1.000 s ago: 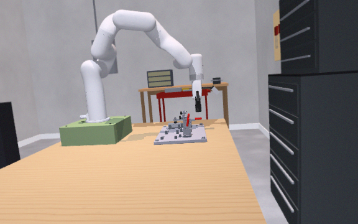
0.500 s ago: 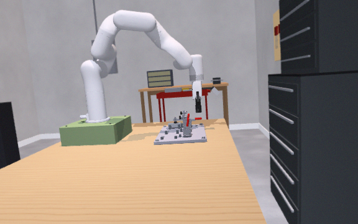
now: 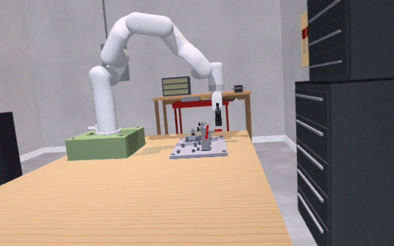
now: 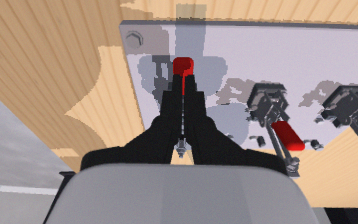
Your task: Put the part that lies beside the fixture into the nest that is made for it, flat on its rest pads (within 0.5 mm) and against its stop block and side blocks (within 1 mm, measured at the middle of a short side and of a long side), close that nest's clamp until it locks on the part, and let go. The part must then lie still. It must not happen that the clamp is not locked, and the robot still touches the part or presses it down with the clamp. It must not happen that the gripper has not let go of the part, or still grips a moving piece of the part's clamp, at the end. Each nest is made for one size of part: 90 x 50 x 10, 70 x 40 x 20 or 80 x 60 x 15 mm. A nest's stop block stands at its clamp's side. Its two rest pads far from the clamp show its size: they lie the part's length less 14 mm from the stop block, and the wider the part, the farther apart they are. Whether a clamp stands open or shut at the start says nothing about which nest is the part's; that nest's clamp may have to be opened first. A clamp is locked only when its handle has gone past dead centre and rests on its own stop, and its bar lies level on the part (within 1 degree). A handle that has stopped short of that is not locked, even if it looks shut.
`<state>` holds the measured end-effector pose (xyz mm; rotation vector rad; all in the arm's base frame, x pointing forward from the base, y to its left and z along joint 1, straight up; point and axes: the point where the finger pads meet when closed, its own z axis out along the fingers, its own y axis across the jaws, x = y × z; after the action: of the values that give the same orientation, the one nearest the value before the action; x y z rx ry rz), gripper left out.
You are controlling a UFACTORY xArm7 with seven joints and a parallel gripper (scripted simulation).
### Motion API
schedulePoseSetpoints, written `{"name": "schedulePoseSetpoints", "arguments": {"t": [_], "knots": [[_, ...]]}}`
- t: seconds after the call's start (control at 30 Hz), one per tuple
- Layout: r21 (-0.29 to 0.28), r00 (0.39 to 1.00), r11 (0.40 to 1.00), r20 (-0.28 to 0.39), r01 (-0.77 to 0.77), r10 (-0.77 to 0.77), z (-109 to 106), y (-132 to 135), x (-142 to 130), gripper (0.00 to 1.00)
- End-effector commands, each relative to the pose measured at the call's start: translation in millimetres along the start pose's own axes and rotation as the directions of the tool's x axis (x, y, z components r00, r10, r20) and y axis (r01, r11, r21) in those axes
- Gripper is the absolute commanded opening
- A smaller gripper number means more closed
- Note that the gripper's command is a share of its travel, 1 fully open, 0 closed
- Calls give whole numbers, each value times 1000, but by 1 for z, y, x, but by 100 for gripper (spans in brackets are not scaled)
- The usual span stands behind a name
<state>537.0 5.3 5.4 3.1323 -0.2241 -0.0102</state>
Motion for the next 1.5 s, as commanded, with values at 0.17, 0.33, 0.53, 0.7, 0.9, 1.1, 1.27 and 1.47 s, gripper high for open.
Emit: {"name": "schedulePoseSetpoints", "arguments": {"t": [0.17,0.33,0.53,0.7,0.9,1.1,1.27,1.47], "knots": [[1,1000,1000,-5,0,0,-1,0,2,0],[1,1000,1000,-5,0,0,-1,0,2,0],[1,1000,1000,-5,0,0,-1,0,2,0],[1,1000,1000,-5,0,0,3,0,3,0],[1,1000,1000,-5,0,0,8,-1,3,0],[1,1000,1000,-5,0,0,11,-1,4,0],[1,1000,1000,-5,0,0,11,-1,4,0],[1,1000,1000,-5,0,0,11,-1,4,0]]}}
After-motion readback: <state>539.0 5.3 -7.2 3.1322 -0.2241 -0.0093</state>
